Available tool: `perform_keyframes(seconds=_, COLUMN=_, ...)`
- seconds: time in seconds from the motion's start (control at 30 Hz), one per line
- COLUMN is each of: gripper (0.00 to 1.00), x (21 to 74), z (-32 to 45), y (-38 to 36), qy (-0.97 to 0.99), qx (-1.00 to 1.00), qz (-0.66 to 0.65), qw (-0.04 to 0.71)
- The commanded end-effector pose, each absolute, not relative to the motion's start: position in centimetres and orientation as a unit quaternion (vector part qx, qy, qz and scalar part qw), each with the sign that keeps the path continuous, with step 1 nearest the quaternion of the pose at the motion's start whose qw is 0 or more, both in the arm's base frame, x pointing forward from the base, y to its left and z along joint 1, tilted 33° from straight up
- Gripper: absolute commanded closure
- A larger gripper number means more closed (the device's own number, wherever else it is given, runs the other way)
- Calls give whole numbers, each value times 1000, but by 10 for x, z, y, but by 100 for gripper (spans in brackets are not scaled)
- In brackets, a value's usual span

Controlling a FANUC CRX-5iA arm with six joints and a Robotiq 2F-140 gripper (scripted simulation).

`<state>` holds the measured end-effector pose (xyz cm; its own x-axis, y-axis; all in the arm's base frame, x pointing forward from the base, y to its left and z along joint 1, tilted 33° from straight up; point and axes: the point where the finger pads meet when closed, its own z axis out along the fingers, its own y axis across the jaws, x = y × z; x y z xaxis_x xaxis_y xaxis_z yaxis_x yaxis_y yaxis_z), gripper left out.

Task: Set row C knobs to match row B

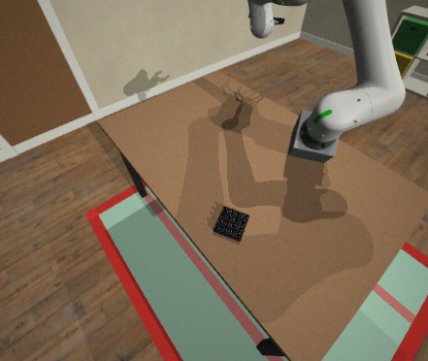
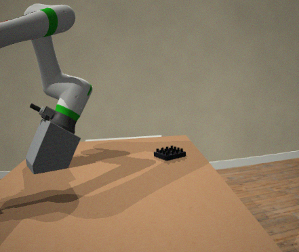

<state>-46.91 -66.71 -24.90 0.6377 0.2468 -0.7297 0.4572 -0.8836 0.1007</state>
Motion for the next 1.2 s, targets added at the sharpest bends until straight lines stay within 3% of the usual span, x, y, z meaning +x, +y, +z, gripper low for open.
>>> perform_keyframes(seconds=0.0, gripper=0, x=-440, z=-231, y=-694, qy=253, qx=877, qz=-380, qw=149)
perform_keyframes(seconds=0.27, gripper=0, x=-359, z=-189, y=-752, qy=387, qx=819, qz=-388, qw=172)
perform_keyframes(seconds=0.33, gripper=0, x=-359, z=-189, y=-752, qy=387, qx=819, qz=-388, qw=172)
perform_keyframes(seconds=0.37, gripper=0, x=-330, z=-176, y=-768, qy=430, qx=795, qz=-390, qw=179)
perform_keyframes(seconds=0.83, gripper=0, x=-175, z=-110, y=-822, qy=617, qx=645, qz=-400, qw=208)
perform_keyframes(seconds=0.9, gripper=0, x=-175, z=-110, y=-822, qy=617, qx=645, qz=-400, qw=208)
perform_keyframes(seconds=0.93, gripper=0, x=-143, z=-98, y=-828, qy=650, qx=609, qz=-402, qw=213)
perform_keyframes(seconds=1.17, gripper=0, x=-65, z=-69, y=-835, qy=719, qx=519, qz=-405, qw=223)
